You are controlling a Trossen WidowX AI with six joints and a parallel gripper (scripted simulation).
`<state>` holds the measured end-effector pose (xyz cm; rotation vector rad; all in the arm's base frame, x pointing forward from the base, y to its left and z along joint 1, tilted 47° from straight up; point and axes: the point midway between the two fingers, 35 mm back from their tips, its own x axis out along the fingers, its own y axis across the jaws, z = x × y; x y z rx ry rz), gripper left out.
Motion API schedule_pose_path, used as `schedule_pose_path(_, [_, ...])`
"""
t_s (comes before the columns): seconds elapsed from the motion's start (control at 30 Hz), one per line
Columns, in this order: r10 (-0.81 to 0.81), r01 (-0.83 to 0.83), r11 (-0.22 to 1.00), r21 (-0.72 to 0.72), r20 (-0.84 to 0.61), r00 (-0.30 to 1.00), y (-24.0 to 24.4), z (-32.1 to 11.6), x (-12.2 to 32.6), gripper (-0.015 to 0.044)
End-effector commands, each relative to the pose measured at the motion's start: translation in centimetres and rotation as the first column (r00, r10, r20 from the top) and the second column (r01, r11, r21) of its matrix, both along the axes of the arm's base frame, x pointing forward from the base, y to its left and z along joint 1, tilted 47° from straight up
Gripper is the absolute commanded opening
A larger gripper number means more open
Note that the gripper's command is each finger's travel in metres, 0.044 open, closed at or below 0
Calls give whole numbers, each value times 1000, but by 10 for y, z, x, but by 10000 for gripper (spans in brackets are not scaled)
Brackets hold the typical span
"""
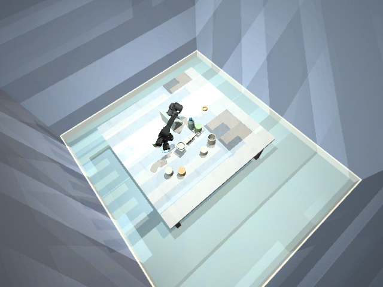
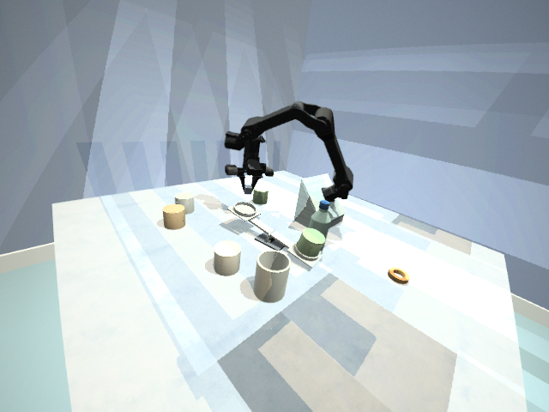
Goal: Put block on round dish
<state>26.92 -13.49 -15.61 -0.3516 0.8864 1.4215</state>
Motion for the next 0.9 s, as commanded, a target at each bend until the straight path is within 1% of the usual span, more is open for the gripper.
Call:
schedule_pose_path(0.0, [6, -6, 1000, 8, -6, 1000, 3, -19, -21, 0])
schedule_pose_path(0.2, [6, -6, 1000, 9, -5, 1000, 6, -25, -25, 0])
schedule_pose_path(0.47, [6, -6, 1000, 11, -5, 1000, 33, -51, -28, 0])
schedule_pose_path(0.87, [6, -6, 1000, 11, -5, 1000, 41, -58, -29, 0])
